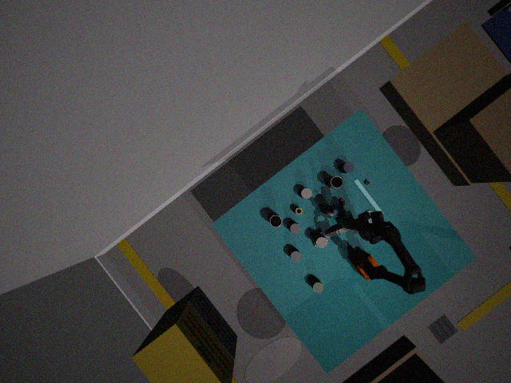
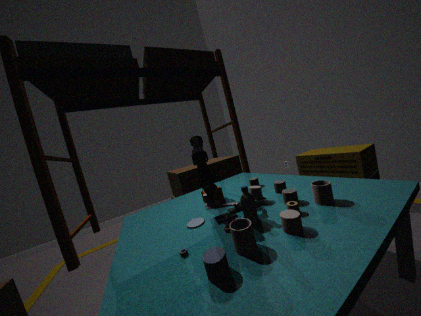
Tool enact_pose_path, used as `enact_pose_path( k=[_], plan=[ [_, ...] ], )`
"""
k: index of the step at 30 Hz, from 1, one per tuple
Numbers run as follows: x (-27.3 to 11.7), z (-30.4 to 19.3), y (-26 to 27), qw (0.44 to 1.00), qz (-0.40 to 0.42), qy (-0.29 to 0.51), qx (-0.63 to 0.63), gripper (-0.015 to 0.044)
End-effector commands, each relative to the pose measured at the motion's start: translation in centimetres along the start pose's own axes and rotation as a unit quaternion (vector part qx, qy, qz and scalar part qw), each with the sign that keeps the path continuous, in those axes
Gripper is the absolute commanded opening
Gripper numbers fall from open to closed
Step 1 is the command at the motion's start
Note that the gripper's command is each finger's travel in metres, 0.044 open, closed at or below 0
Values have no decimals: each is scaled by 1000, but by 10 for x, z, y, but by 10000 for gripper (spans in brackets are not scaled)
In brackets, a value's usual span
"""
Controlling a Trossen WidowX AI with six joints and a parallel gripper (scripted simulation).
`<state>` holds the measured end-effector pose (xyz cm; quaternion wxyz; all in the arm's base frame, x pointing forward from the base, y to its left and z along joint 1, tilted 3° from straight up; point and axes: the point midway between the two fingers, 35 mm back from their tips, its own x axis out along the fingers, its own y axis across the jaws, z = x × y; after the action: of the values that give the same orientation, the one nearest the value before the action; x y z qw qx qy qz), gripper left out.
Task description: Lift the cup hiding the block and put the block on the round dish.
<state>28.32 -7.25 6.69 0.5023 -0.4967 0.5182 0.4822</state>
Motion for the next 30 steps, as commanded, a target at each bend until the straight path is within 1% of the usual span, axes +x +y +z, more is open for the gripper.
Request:
enact_pose_path(
  k=[1, 30],
  plan=[
    [-12, -6, -5, 1000, -14, 11, 6, 0],
    [-49, -4, -1, 1000, -14, 11, 6, 0]
  ],
)
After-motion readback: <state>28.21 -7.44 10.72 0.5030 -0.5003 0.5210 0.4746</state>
